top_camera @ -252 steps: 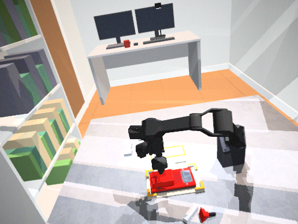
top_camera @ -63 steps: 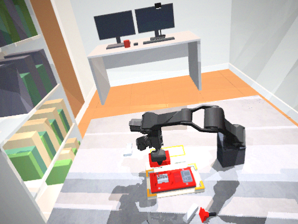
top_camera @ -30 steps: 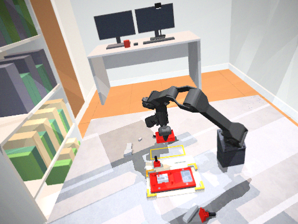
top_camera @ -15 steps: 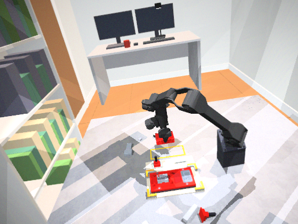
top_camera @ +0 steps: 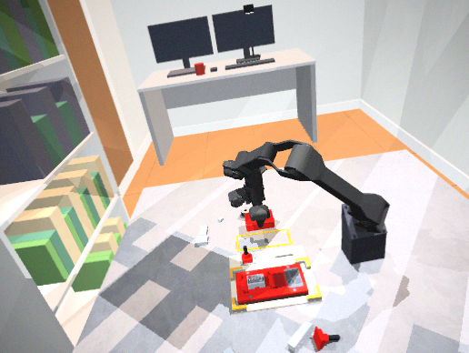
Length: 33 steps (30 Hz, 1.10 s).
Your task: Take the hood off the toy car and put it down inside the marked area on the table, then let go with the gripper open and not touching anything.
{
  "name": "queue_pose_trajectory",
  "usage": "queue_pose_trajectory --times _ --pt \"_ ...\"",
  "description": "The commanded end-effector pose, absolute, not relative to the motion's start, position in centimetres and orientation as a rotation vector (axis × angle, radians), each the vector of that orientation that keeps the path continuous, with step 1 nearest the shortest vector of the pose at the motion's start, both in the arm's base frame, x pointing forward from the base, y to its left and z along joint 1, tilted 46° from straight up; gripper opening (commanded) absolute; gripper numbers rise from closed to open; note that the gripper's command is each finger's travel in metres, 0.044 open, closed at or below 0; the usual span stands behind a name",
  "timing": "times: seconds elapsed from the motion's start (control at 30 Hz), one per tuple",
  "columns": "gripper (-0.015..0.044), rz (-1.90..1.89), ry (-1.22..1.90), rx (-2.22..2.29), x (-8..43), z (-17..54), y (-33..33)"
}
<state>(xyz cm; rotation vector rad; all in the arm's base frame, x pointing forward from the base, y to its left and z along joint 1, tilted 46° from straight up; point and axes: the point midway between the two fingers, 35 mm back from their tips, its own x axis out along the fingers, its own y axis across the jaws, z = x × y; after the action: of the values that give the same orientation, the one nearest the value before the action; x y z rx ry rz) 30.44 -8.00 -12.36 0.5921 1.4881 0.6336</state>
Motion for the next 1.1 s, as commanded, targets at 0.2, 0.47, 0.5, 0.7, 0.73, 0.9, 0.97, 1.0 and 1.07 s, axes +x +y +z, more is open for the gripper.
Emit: queue_pose_trajectory --times 0.2,0.47,0.5,0.7,0.73,0.9,0.97,1.0,1.07 --pt "0.0 0.635 1.493 0.602 30.2 -13.0 -7.2" --pt "0.0 0.635 1.493 0.602 30.2 -13.5 -6.7" --pt "0.0 0.635 1.493 0.602 30.2 -13.5 -6.6" --pt "0.0 0.636 1.493 0.603 30.2 -13.9 -6.2" --pt "0.0 0.636 1.493 0.603 30.2 -14.0 -6.2" --pt "0.0 0.636 1.493 0.603 30.2 -14.2 -5.9" --pt "0.0 0.636 1.493 0.603 30.1 -14.4 -5.7" --pt "0.0 0.636 1.493 0.603 30.1 -14.4 -5.7" --pt "0.0 0.636 1.493 0.603 30.1 -14.5 -5.6"
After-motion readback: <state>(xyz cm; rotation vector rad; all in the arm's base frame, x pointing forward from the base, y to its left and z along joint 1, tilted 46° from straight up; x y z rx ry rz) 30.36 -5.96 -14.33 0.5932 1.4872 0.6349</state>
